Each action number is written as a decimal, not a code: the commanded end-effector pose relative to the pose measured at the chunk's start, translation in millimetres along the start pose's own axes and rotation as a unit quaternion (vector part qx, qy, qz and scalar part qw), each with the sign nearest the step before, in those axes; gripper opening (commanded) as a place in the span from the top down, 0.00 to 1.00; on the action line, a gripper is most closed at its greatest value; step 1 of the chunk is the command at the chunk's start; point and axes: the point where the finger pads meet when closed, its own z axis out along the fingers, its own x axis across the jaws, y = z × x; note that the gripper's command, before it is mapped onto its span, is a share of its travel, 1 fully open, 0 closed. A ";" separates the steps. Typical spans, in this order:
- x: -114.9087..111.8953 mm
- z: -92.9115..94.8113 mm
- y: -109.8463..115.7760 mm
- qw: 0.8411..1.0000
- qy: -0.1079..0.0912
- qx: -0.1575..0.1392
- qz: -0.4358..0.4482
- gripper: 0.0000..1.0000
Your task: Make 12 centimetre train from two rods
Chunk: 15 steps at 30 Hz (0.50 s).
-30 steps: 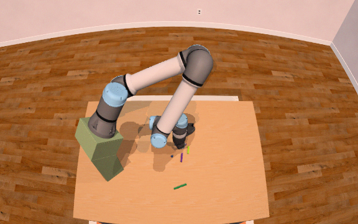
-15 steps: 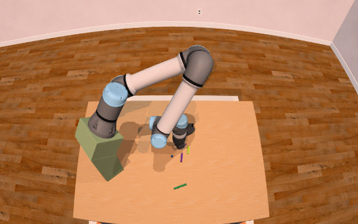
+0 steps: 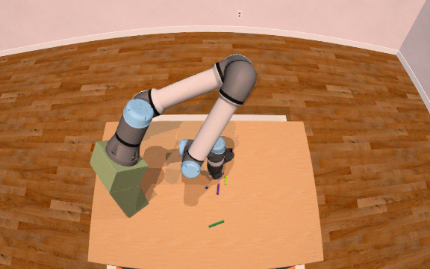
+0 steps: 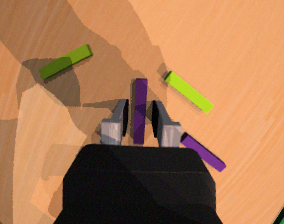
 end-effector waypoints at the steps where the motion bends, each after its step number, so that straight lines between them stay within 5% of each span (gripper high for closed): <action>1: -0.4 -0.2 -0.5 1.000 0.000 0.000 -0.001 0.46; 10: -0.4 -0.2 -0.5 1.000 0.000 0.000 -0.001 0.46; 11: -0.4 -0.2 -0.5 1.000 0.000 0.000 -0.001 0.76; 15: -0.4 -0.2 -0.5 1.000 0.000 0.000 -0.001 0.76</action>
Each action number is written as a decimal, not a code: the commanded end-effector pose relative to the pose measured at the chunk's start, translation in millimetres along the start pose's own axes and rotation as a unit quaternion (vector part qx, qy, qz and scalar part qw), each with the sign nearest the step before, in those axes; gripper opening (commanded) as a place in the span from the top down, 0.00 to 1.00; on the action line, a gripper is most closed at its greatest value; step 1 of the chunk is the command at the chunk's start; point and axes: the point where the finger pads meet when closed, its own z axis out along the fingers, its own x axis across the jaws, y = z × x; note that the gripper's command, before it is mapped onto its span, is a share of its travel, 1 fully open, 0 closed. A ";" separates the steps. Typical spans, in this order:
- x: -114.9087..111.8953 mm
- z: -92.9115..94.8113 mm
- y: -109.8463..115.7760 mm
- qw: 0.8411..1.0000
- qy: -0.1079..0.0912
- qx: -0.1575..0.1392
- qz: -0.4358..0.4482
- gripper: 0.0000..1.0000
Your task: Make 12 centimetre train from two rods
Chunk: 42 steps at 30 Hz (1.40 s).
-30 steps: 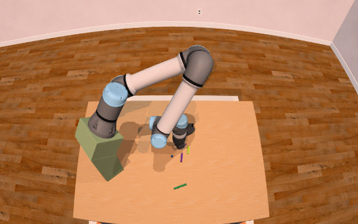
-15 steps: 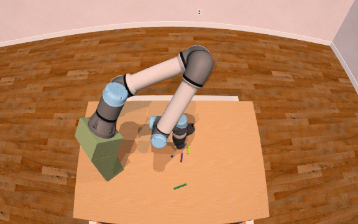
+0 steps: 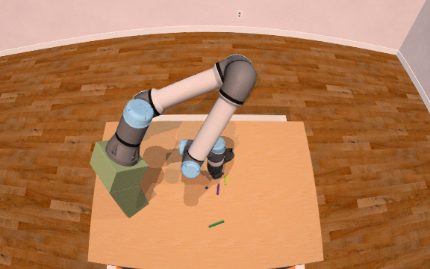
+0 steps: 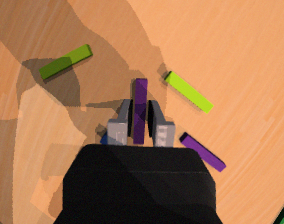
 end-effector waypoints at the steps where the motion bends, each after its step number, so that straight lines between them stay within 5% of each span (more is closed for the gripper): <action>1: -0.4 -0.2 -0.5 1.000 0.000 0.000 -0.001 0.76; 32: -0.4 -0.6 -0.5 1.000 0.000 0.000 -0.001 0.76; 42: -0.1 -16.2 0.3 1.000 0.000 0.000 0.000 0.76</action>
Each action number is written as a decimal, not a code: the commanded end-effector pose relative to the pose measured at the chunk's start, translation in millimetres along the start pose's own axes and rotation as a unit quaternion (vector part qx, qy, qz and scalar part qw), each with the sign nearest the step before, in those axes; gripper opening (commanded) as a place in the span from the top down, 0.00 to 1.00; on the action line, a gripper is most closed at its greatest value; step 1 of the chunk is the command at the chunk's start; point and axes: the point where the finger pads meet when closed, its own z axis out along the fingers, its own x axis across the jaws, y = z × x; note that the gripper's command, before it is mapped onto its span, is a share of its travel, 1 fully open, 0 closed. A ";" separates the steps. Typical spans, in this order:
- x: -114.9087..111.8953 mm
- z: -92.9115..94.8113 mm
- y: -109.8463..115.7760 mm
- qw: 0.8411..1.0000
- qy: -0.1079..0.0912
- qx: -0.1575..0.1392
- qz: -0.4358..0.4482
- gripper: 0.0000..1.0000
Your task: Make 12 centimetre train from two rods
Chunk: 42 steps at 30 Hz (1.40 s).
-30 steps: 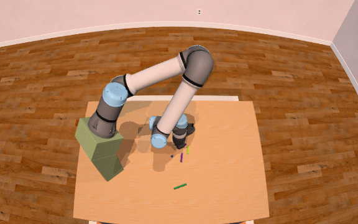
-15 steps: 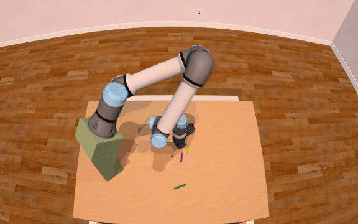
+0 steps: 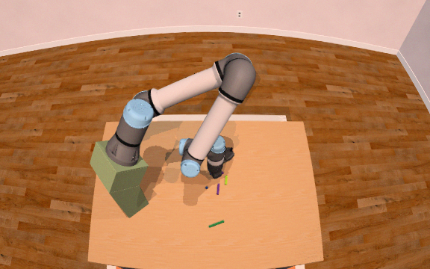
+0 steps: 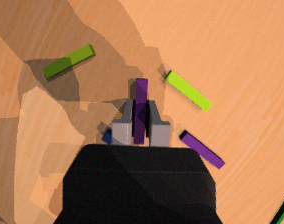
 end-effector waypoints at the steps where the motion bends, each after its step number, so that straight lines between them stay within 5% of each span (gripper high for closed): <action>1: 0.8 -13.9 0.1 1.000 0.000 0.001 0.001 0.76; 26: 0.5 -84.9 0.3 1.000 0.000 0.001 0.001 0.76; 42: 1.0 -95.3 -0.5 1.000 0.001 0.001 0.000 0.76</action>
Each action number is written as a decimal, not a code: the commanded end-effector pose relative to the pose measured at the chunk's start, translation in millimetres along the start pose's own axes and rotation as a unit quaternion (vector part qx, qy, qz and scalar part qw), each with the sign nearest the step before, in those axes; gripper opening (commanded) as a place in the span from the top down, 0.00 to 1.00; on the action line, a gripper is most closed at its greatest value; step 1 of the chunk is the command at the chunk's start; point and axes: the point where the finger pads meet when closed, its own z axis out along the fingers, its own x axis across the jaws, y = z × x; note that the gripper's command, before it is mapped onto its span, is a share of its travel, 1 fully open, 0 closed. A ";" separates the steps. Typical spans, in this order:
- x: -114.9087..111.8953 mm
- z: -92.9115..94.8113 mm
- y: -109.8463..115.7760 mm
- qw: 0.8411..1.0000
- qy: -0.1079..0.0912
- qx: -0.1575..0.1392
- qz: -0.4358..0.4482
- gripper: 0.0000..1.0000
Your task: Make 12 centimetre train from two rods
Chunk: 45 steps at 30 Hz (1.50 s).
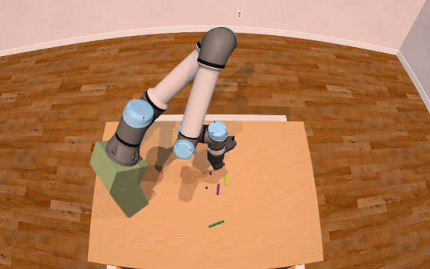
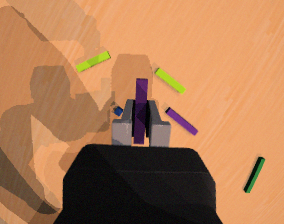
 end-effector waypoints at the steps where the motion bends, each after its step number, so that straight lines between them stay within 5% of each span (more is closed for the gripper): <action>1: 0.2 -0.6 0.5 1.000 0.000 0.000 0.001 0.76; 14: 13.3 1.6 8.7 1.000 0.000 -0.004 -0.005 0.76; 27: 110.2 4.3 88.3 0.998 0.000 -0.011 -0.063 0.76; 37: 144.0 0.0 128.9 0.996 0.000 -0.001 -0.088 0.76; 45: 145.6 -0.5 133.8 0.996 -0.001 0.000 -0.089 0.76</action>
